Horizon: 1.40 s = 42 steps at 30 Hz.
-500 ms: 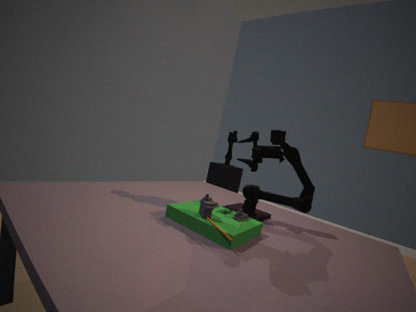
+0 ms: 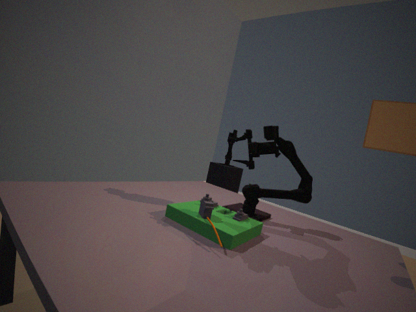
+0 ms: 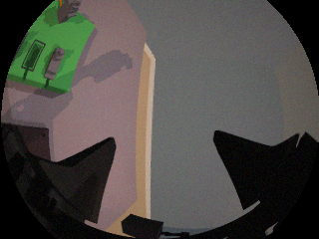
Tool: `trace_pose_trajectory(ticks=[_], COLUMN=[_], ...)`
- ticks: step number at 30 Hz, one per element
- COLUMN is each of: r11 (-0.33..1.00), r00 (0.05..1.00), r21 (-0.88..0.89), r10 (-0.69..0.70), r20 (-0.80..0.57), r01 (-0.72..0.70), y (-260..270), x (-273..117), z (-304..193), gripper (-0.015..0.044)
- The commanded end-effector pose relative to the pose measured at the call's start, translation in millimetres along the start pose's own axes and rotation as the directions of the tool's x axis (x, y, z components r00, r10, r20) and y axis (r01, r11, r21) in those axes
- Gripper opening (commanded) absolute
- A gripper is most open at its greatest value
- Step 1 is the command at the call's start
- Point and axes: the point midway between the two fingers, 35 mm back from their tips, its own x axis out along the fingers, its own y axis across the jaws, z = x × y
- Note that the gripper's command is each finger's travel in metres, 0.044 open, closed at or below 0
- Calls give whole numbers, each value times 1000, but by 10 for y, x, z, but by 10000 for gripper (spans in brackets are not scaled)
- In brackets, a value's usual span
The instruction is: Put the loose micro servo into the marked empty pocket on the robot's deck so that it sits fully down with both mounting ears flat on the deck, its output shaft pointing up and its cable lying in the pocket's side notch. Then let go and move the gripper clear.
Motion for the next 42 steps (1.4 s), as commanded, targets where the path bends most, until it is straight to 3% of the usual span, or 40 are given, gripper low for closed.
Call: trace_pose_trajectory(ticks=[1, 10, 25, 42], r11=[994, 926, 756, 317], r00=[998, 977, 921, 801], r21=[97, 317, 525, 809], r10=[47, 170, 320, 526], r20=[40, 131, 223, 285], r01=[-51, -204, -390, -496], y=[-33, -81, -122, -79], x=[62, 236, 496, 734], z=[70, 270, 599, 1092], gripper=[440, 440, 440, 440])
